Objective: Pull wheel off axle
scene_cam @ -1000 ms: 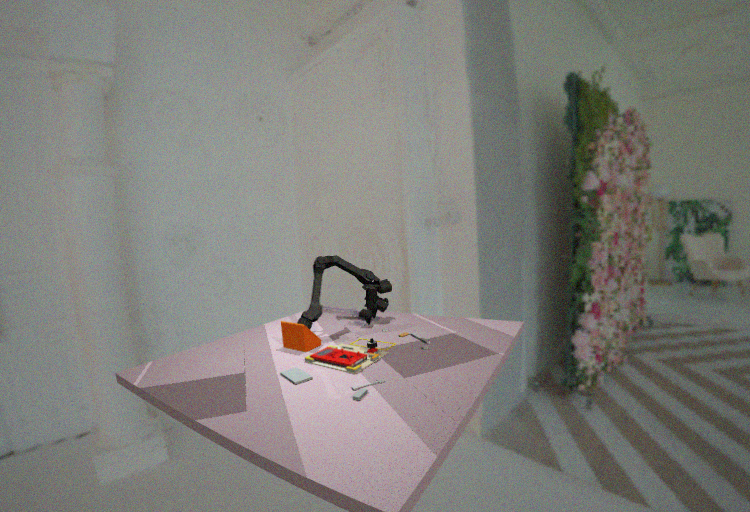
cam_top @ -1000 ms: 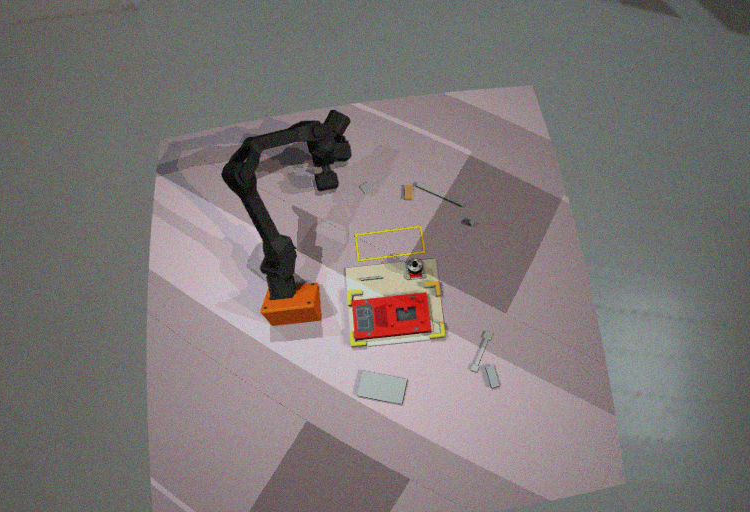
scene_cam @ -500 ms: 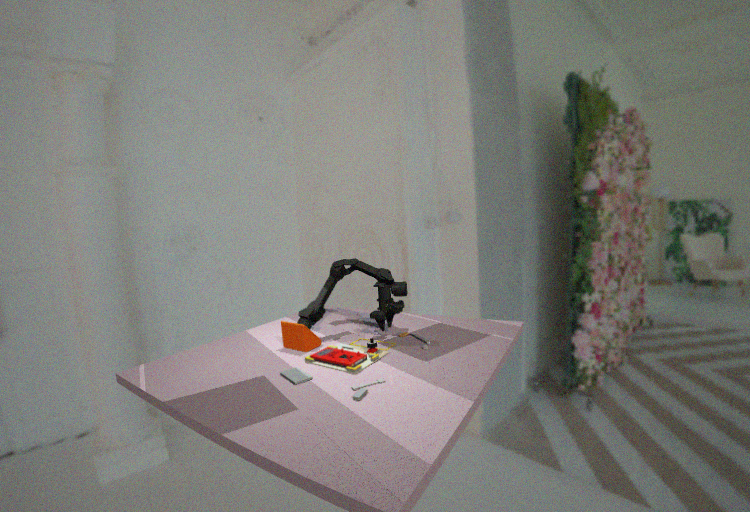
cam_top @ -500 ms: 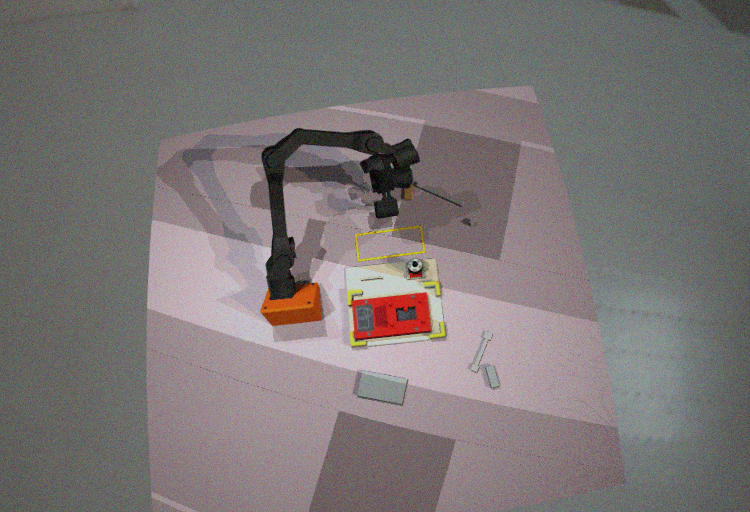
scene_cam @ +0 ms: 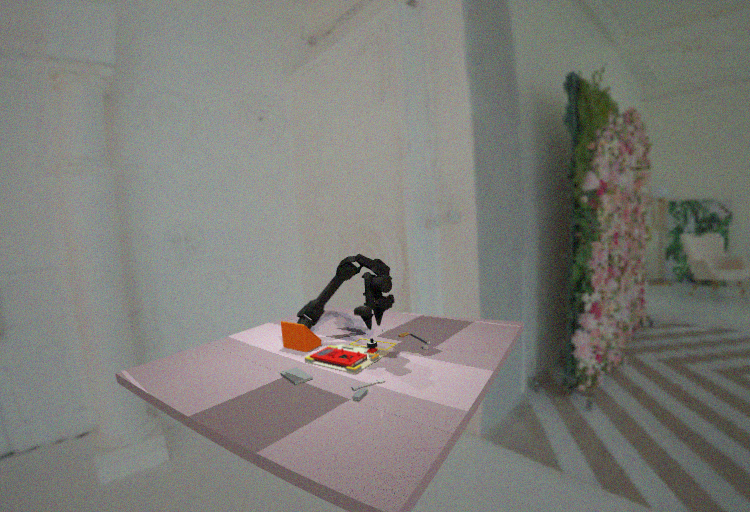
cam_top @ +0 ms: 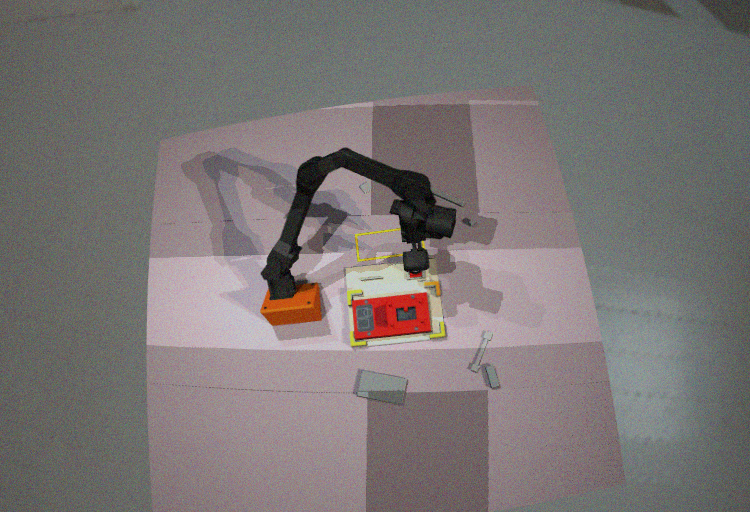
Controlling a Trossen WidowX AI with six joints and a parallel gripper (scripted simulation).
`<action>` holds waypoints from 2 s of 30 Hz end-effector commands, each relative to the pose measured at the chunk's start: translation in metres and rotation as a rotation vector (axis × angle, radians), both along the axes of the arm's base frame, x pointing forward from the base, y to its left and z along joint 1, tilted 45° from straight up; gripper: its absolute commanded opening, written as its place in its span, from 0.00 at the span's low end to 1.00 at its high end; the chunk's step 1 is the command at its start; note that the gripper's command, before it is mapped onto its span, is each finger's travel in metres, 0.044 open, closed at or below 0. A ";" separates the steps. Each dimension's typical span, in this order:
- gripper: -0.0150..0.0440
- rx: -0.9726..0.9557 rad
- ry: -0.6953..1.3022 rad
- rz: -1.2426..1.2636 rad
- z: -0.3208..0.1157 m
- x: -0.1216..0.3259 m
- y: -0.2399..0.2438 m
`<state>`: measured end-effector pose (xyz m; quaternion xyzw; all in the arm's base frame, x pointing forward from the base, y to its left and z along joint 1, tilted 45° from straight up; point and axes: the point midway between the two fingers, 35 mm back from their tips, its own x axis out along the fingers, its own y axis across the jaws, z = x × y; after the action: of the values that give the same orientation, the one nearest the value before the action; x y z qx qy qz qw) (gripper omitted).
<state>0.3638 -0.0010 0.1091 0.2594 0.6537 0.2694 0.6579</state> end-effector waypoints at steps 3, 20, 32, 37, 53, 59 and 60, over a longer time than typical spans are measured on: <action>0.76 0.010 -0.014 0.021 -0.005 0.001 -0.014; 0.76 0.009 -0.015 0.020 -0.038 0.003 0.002; 0.76 0.013 -0.015 0.021 -0.065 -0.001 0.030; 0.57 0.009 -0.016 0.029 -0.063 -0.001 0.028; 0.25 0.009 -0.016 0.029 -0.061 -0.001 0.027; 0.25 0.009 -0.016 0.028 -0.060 0.000 0.025; 0.25 0.009 -0.016 0.028 -0.060 0.000 0.025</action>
<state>0.3631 0.0252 0.0483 0.2534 0.6511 0.2827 0.6572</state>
